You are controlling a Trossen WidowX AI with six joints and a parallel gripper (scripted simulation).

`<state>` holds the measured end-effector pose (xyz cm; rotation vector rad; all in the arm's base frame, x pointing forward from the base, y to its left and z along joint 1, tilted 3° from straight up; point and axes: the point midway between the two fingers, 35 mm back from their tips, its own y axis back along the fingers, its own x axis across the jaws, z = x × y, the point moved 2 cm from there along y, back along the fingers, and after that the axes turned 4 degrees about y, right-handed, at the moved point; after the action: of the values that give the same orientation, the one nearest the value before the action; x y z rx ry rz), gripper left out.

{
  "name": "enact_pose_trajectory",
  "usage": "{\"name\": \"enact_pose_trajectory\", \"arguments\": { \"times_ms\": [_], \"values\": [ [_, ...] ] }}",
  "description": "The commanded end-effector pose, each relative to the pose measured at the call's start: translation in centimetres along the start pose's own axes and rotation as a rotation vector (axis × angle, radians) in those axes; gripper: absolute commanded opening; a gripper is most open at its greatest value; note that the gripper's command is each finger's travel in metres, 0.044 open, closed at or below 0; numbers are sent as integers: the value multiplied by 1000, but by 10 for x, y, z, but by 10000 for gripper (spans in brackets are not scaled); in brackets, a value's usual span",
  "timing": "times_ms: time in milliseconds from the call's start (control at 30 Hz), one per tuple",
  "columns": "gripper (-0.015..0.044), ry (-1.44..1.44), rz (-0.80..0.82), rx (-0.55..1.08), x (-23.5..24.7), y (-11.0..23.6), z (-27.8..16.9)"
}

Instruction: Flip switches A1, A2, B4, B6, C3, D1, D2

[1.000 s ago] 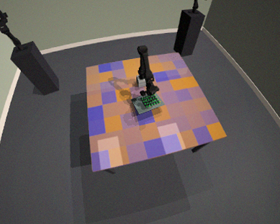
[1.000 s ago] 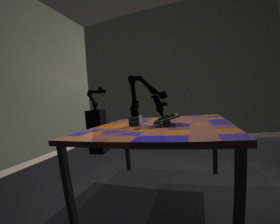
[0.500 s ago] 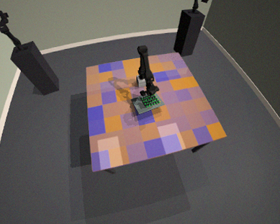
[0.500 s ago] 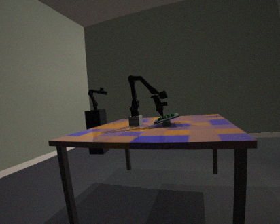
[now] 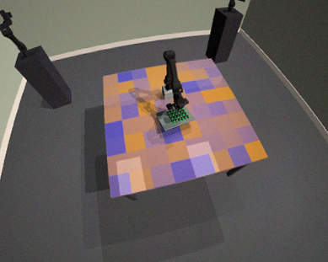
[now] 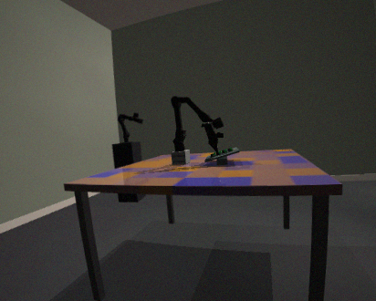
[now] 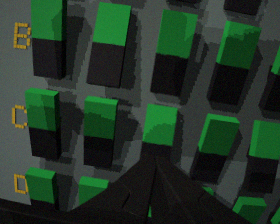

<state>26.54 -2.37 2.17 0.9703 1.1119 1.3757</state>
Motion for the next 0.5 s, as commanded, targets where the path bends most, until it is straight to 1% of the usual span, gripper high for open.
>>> {"name": "enact_pose_trajectory", "arguments": {
  "times_ms": [0, 467],
  "values": [
    [0, -4, -3, 1, 0, -1, -1],
    [0, -4, -3, 1, 0, -3, -1]
  ]
}}
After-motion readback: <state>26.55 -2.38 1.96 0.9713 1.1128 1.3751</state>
